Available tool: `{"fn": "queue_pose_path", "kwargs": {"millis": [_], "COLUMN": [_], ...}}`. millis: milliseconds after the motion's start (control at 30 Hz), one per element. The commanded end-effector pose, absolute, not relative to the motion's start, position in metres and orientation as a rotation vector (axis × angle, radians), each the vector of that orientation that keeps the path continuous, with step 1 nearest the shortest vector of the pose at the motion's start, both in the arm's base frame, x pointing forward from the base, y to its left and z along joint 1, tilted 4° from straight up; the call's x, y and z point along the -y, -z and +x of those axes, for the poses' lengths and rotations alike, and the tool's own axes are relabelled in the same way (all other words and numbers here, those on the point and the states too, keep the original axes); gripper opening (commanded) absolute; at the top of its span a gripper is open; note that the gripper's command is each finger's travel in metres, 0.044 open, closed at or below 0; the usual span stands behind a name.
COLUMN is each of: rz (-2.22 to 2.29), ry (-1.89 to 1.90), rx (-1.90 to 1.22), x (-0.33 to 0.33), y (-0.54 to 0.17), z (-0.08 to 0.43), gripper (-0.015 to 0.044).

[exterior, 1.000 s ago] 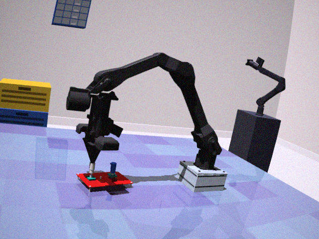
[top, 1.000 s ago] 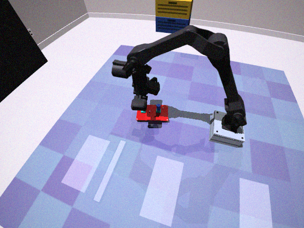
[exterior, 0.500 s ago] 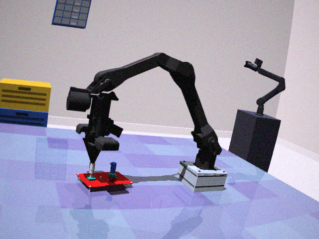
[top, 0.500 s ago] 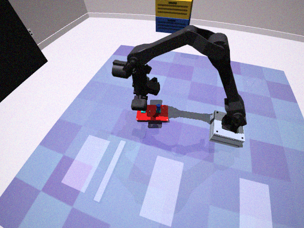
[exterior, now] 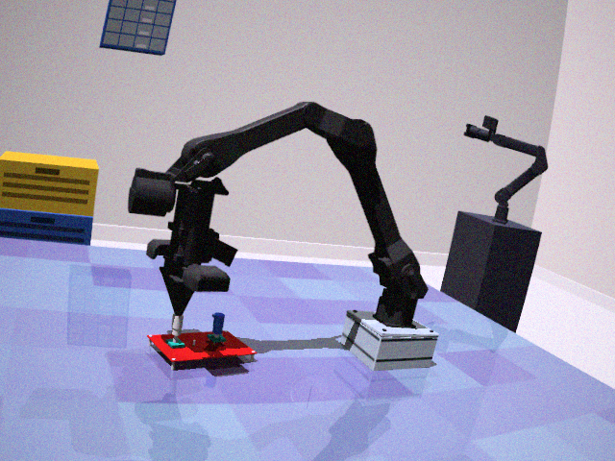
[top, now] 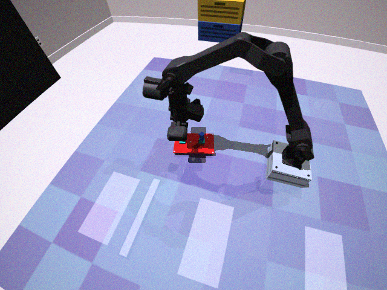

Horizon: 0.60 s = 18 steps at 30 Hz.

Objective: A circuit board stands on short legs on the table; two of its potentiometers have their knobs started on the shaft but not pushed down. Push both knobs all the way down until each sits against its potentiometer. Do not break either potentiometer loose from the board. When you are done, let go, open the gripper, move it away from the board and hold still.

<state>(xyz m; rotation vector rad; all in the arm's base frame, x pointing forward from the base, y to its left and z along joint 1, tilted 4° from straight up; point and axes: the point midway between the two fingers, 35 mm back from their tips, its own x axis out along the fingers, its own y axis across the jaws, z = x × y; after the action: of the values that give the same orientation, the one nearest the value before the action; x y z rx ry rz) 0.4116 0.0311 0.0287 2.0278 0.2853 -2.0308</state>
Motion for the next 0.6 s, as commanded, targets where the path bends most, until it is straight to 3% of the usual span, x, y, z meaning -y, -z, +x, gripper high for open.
{"fn": "queue_pose_path", "kwargs": {"millis": [0, 567], "rz": [2.021, 2.021], "ry": [2.035, 2.035], "rx": [-0.282, -0.282], "x": [-0.0299, -0.0298], "y": [-0.0169, -0.0144], "z": [0.4135, 0.4135], "gripper": [0.0, 0.0]}}
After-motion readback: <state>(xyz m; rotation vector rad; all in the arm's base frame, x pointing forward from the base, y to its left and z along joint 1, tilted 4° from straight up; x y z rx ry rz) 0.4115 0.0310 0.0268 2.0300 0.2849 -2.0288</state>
